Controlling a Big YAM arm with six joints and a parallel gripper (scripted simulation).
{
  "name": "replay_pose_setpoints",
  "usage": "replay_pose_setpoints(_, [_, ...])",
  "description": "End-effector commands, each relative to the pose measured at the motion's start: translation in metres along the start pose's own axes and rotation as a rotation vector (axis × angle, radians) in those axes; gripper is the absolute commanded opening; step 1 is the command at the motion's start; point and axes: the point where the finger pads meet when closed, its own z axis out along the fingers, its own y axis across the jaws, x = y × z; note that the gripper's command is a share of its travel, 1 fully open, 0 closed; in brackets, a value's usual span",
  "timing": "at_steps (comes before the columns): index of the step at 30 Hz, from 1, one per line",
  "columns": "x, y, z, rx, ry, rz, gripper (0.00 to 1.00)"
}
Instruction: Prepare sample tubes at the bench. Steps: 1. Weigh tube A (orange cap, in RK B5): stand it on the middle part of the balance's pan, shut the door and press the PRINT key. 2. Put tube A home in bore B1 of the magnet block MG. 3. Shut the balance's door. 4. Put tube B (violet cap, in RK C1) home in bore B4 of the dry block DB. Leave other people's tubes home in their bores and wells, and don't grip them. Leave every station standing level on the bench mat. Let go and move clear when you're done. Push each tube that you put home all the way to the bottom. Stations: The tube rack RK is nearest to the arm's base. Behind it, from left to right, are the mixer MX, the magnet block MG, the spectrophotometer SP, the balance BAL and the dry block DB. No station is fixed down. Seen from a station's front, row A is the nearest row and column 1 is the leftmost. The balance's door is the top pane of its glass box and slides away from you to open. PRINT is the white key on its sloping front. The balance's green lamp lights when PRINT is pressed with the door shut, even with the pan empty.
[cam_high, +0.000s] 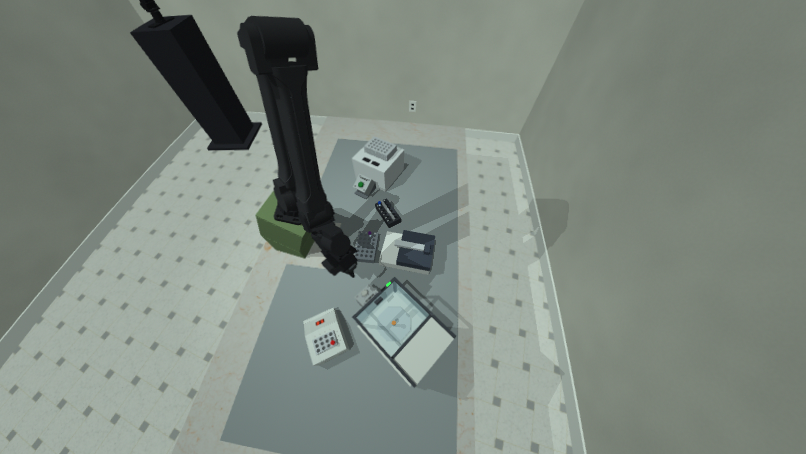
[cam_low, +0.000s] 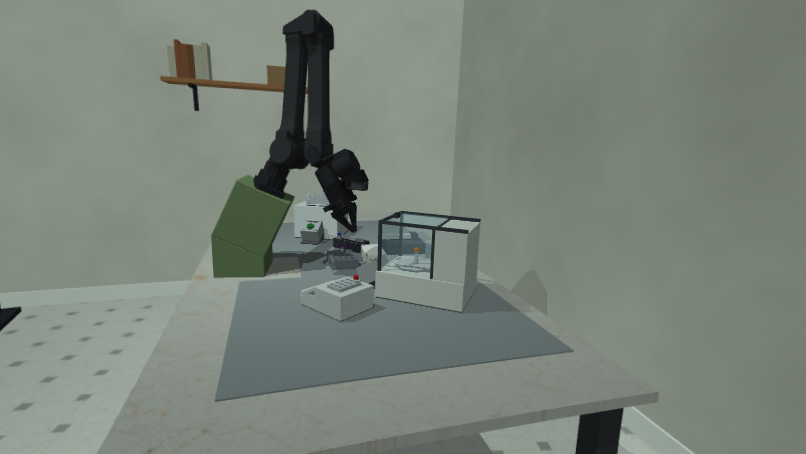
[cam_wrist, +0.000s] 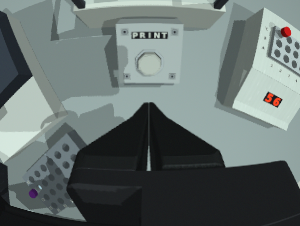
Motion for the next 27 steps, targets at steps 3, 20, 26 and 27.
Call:
replay_pose_setpoints(3, [-0.005,-0.001,0.000,0.000,-0.009,-0.001,0.00])
replay_pose_setpoints(20, [-0.005,-0.001,0.000,0.000,-0.009,-0.001,0.00])
replay_pose_setpoints(26, [-0.013,-0.003,-0.008,0.005,-0.019,-0.008,0.30])
replay_pose_setpoints(27, [-0.013,-0.003,-0.008,0.005,-0.019,-0.008,0.30])
